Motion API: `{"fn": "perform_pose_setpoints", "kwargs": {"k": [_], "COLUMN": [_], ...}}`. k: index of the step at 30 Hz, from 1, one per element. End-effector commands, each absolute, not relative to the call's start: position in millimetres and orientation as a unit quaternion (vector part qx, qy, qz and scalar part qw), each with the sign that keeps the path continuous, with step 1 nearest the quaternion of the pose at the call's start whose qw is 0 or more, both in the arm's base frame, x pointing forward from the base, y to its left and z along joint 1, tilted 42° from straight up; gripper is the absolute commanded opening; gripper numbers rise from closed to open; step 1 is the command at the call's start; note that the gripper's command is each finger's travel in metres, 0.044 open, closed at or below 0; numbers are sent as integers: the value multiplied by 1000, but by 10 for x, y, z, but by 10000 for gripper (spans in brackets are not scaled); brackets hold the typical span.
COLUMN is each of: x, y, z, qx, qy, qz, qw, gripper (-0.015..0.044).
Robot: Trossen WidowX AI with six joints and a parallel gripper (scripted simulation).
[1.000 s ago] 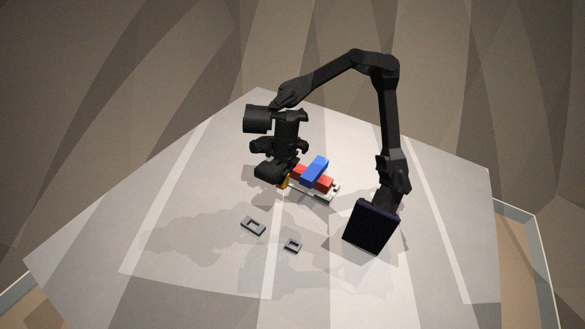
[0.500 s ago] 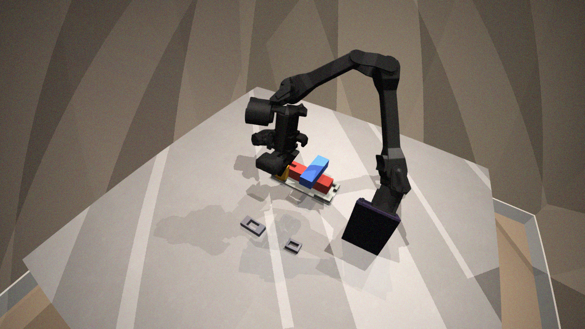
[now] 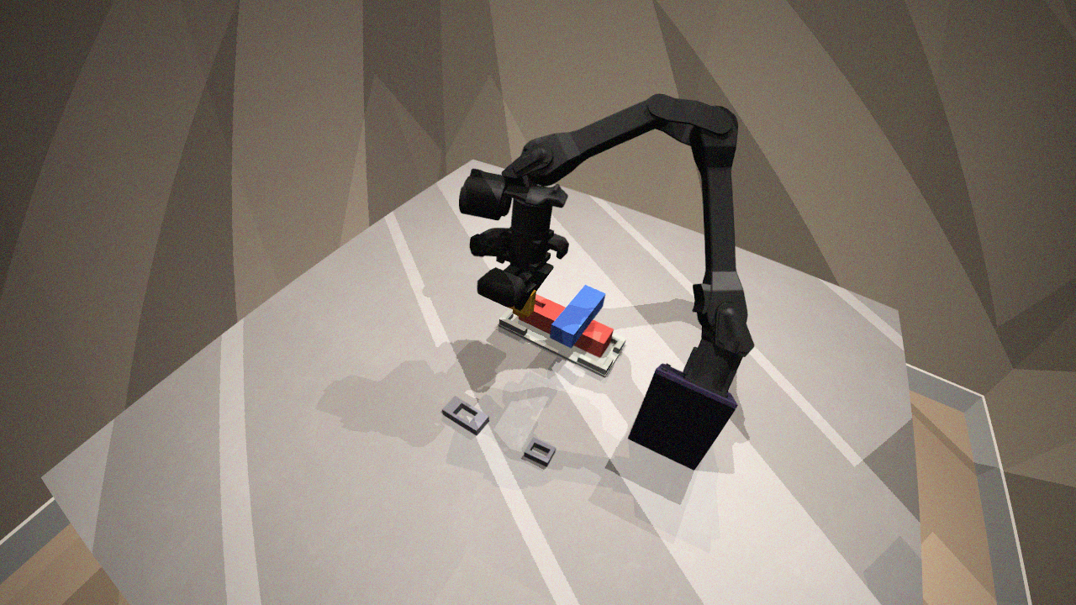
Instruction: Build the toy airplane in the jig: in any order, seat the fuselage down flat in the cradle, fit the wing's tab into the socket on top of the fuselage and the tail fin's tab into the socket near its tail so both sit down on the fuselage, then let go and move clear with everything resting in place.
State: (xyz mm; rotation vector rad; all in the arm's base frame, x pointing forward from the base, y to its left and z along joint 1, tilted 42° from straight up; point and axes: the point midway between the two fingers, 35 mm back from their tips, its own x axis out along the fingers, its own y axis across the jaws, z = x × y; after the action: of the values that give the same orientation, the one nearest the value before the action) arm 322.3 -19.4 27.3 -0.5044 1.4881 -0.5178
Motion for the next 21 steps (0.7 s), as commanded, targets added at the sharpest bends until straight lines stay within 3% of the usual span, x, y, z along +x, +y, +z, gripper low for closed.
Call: {"fn": "perform_pose_setpoints", "kwargs": {"k": [1, 21], "x": [3281, 3361], "y": [-295, -828], "z": [358, 648], "qx": [-227, -238], "qy": [656, 651], "qz": [-234, -257], "qw": [680, 673], "gripper": [0, 0]}}
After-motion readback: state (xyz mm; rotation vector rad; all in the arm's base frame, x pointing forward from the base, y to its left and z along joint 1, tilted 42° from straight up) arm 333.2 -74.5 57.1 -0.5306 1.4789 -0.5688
